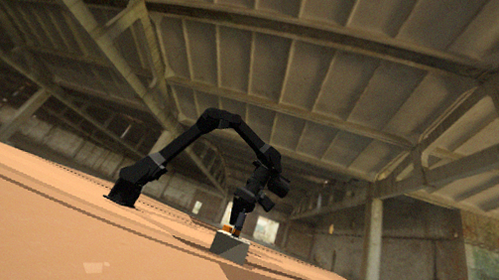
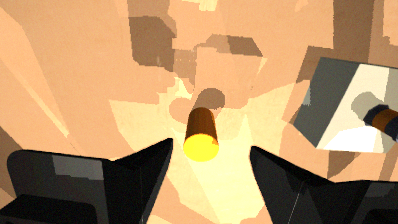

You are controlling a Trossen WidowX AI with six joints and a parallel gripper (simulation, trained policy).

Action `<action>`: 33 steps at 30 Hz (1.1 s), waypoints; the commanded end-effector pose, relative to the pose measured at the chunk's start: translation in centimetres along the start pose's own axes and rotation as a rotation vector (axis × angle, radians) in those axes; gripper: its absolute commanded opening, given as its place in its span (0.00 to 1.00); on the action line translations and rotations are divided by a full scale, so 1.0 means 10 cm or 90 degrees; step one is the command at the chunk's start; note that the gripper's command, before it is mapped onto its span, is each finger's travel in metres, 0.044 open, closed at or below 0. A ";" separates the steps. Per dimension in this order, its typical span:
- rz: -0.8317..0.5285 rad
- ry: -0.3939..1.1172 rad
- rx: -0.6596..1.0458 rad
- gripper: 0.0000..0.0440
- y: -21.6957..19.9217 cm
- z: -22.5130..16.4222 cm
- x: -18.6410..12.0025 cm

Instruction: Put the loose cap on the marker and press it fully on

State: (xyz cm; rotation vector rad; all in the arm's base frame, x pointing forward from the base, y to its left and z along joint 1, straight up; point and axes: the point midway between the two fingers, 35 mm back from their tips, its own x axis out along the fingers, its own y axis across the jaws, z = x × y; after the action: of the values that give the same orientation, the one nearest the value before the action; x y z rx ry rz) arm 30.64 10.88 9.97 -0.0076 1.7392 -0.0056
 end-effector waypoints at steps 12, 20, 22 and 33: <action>-0.019 0.019 -0.060 0.59 0.05 -0.05 0.36; -0.028 0.002 -0.084 0.31 0.06 -0.05 0.38; -0.028 -0.005 -0.088 0.20 0.06 -0.06 0.34; -0.023 -0.064 -0.085 0.14 -0.02 0.05 -0.04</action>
State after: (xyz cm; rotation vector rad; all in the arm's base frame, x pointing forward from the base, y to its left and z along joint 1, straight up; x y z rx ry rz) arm 30.77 10.92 9.31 -0.1354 1.6596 0.0829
